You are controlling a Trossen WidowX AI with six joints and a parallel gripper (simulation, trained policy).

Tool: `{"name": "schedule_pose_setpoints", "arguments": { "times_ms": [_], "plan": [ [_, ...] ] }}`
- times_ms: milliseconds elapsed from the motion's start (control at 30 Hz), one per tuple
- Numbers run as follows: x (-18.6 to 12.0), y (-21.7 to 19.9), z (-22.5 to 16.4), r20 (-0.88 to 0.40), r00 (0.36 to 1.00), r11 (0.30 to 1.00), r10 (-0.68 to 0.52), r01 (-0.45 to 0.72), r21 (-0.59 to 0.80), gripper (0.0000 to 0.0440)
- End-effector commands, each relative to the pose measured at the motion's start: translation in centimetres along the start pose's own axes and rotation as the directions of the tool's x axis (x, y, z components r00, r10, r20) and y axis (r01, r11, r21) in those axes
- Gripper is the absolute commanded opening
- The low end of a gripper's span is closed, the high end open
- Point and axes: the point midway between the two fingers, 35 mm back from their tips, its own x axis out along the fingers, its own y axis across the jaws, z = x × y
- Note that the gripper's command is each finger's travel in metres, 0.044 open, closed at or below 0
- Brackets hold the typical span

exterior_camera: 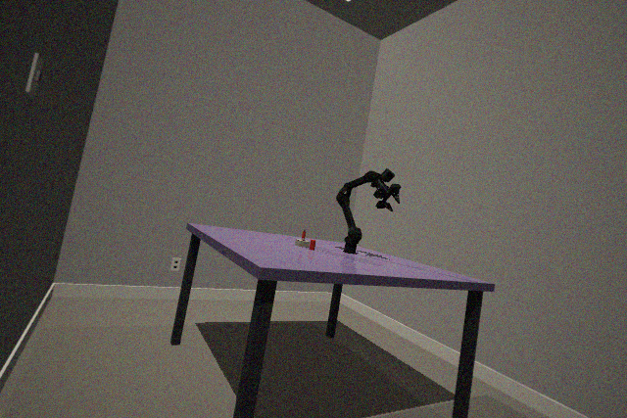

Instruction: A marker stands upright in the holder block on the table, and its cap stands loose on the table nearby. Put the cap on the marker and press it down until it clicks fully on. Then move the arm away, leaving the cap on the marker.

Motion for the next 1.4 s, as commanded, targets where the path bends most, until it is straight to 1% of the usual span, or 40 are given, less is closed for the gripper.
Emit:
{"name": "schedule_pose_setpoints", "arguments": {
  "times_ms": [0,667,1367],
  "plan": [
    [0.5,0.0,0.6,0.019,1.0,0.999,-0.021,0.02,0.024,0.0328],
    [2.9,0.2,4.4,0.134,0.983,0.983,-0.127,0.107,0.148,0.0329],
    [4.8,0.2,9.1,0.218,0.947,0.941,-0.234,0.165,0.295,0.0331]
  ]
}}
